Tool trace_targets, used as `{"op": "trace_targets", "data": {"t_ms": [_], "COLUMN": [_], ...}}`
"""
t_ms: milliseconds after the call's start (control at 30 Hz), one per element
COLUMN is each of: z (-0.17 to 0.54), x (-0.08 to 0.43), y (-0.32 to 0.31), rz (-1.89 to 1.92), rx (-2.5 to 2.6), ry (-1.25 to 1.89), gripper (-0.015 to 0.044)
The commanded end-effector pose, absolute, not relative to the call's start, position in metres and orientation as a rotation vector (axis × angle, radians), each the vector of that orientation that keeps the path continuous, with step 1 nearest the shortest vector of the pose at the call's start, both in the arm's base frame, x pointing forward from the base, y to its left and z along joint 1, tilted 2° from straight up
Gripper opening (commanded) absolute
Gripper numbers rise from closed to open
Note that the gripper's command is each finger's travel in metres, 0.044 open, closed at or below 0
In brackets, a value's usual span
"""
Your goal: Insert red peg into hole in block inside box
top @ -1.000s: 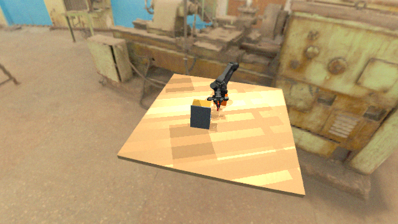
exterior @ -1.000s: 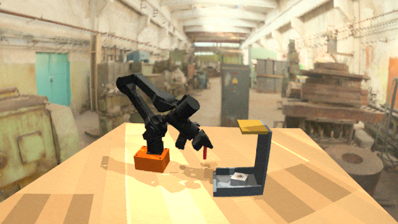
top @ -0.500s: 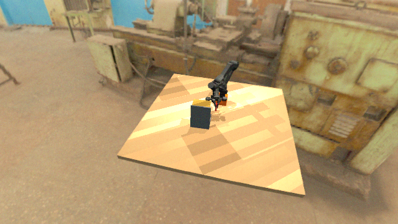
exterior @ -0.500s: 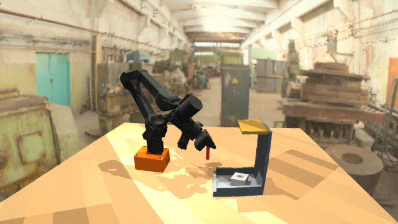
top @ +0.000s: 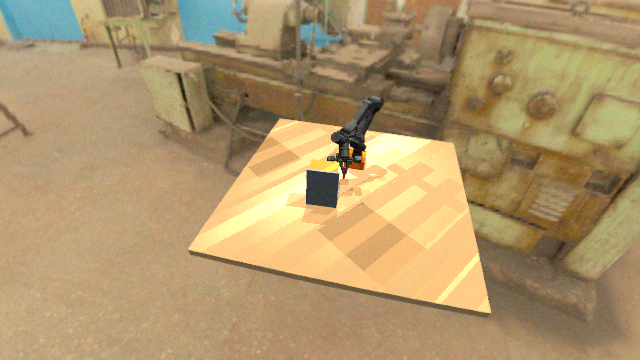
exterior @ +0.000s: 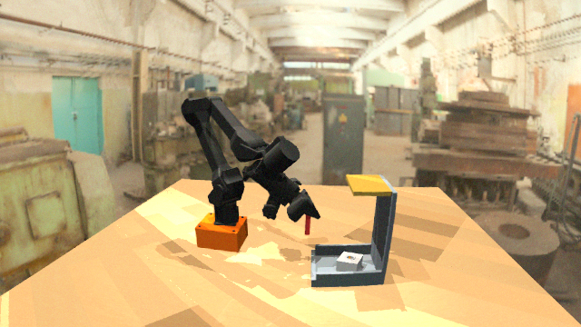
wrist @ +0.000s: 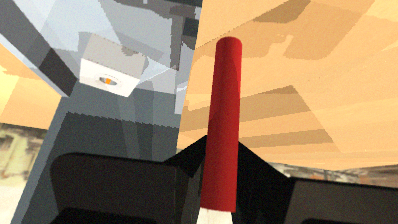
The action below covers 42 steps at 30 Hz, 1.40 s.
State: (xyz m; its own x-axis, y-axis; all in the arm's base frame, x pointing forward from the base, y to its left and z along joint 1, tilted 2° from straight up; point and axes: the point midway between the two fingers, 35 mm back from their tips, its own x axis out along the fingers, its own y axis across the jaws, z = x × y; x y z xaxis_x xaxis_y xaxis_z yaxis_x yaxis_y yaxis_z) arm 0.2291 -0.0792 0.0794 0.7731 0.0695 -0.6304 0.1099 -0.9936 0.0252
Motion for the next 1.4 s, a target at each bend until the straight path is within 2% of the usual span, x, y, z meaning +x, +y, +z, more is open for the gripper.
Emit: {"op": "trace_targets", "data": {"t_ms": [0,1367], "z": [0.085,0.083], "x": [0.235,0.256], "y": [-0.087,-0.151], "rz": [-1.004,-1.007], "rx": [2.898,2.926], "ry": [0.136,0.017], "gripper": [0.0000,0.0000]}}
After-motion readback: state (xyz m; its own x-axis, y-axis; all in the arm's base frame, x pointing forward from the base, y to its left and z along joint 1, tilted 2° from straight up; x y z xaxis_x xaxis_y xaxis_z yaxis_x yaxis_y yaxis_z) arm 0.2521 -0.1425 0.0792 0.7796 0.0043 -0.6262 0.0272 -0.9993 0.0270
